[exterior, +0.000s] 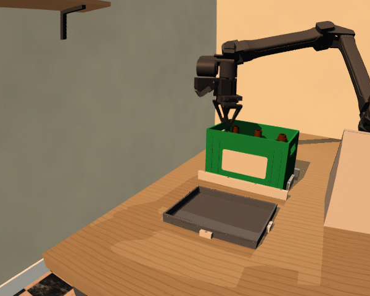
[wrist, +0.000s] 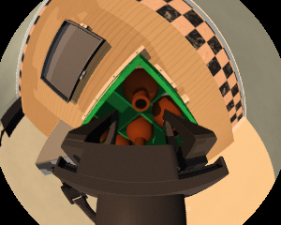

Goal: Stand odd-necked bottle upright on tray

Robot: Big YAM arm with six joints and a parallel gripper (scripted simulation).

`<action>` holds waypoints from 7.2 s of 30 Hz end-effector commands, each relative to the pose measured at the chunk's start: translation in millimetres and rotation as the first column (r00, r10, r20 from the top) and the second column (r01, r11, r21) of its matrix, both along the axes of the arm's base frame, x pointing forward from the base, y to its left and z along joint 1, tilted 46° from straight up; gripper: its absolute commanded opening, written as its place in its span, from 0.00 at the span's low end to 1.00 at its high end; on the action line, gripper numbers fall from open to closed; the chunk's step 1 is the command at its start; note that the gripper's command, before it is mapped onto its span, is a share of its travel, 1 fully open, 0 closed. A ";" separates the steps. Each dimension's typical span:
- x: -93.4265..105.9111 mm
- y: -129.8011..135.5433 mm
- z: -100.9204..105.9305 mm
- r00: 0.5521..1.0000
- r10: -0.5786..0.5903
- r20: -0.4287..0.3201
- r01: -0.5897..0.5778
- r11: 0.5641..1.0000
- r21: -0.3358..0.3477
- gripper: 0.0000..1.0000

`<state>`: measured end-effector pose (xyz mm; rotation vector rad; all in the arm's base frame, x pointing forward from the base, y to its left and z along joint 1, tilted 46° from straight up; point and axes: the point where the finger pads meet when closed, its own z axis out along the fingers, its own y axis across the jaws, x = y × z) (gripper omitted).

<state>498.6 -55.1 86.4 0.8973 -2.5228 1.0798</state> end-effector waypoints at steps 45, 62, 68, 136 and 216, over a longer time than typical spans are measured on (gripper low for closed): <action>-0.2 -19.4 -17.8 1.000 -0.014 -0.017 0.014 1.000 -0.006 0.61; 1.8 -33.8 -30.0 1.000 -0.014 -0.011 0.014 1.000 -0.006 0.61; 0.4 -38.9 -35.7 1.000 -0.014 -0.014 0.014 1.000 -0.006 0.61; 1.6 -43.9 -39.0 1.000 -0.018 -0.011 0.018 1.000 -0.003 0.00; 1.6 -43.9 -39.0 1.000 -0.018 -0.011 0.018 1.000 -0.003 0.00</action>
